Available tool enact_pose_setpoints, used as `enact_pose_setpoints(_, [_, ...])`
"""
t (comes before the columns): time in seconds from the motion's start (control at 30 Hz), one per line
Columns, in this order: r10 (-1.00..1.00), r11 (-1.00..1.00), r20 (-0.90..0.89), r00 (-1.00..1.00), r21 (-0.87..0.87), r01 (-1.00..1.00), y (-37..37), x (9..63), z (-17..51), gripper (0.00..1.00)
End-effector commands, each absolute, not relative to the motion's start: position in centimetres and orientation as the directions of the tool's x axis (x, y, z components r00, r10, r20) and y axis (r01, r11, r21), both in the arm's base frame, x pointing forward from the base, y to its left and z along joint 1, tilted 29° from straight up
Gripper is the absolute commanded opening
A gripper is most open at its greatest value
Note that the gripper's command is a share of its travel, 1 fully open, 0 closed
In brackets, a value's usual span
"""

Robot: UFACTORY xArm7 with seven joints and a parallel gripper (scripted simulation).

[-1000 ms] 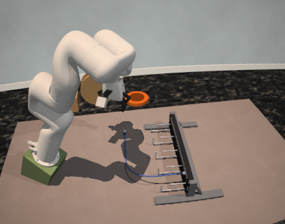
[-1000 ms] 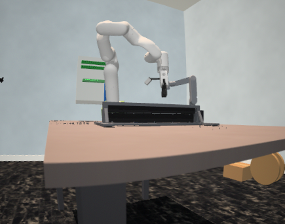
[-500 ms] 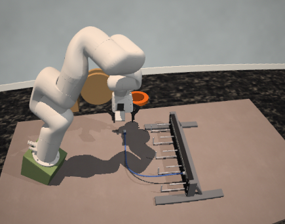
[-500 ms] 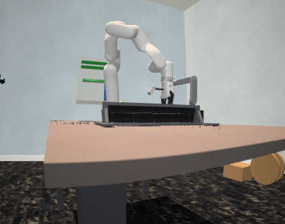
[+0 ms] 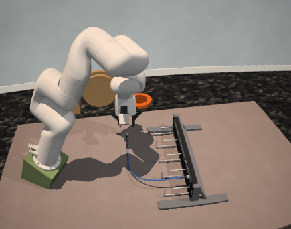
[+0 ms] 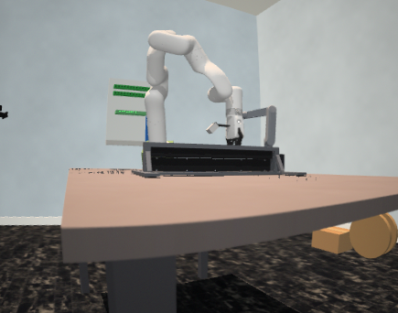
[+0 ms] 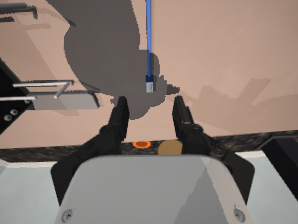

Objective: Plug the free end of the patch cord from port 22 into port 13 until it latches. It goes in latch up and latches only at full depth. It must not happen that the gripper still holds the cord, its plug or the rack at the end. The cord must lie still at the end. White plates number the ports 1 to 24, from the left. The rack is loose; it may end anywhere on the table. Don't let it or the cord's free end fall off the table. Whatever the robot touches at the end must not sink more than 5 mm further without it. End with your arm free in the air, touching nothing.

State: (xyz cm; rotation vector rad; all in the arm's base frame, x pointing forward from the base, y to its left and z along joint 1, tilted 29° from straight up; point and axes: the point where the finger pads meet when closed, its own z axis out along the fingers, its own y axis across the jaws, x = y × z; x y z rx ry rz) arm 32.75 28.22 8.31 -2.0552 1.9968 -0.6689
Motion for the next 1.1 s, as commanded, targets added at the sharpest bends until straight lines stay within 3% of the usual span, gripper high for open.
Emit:
enact_pose_setpoints(0.0, [-0.984,-0.069,0.178,-0.013,-0.445,-0.893,28.37,32.76,8.41,0.00])
enact_pose_setpoints(1.07, [-0.985,-0.060,0.174,-0.021,-0.449,-0.891,28.36,32.75,8.50,0.00])
